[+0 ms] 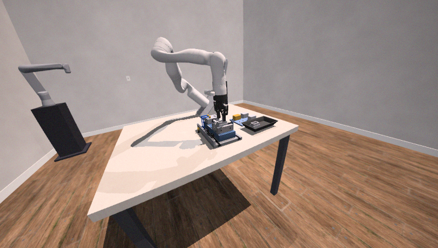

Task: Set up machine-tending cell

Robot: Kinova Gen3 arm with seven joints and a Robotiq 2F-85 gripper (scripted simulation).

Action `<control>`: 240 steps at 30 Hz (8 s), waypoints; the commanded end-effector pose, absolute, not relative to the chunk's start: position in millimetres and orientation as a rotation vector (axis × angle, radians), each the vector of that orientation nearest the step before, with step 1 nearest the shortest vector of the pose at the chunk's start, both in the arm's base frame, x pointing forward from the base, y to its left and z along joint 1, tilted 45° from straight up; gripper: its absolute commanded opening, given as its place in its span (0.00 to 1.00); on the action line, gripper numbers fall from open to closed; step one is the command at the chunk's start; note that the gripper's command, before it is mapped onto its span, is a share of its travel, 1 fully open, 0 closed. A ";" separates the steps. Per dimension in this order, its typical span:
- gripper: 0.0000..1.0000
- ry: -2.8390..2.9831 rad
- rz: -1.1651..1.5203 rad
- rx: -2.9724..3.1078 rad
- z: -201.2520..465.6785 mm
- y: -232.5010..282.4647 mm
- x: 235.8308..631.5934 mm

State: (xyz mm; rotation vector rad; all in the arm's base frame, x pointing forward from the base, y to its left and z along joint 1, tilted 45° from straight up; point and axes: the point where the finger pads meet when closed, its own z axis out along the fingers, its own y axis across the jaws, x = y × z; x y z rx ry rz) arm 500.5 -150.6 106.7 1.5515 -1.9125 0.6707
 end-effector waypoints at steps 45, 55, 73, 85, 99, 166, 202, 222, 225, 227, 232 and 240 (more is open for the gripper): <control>0.67 -1.915 0.681 1.554 96.5 -162.4 501.5; 0.67 -1.915 0.681 1.554 96.5 -162.4 501.5; 0.67 -1.915 0.681 1.554 96.5 -162.4 501.5; 0.00 -1.915 0.681 1.554 96.5 -162.4 501.5; 0.00 -1.915 0.680 1.554 96.3 -162.4 501.4; 0.00 -1.915 0.680 1.554 96.3 -162.4 501.4; 0.00 -1.909 0.678 1.551 118.7 -144.7 504.0; 0.00 -1.912 0.677 1.561 130.2 -129.7 507.7; 0.00 -1.912 0.677 1.561 130.3 -129.4 507.8; 0.00 -1.912 0.677 1.562 130.2 -129.4 507.8; 0.00 -1.913 0.677 1.561 129.4 -128.6 509.0; 0.00 -1.908 0.673 1.562 123.6 -124.1 512.3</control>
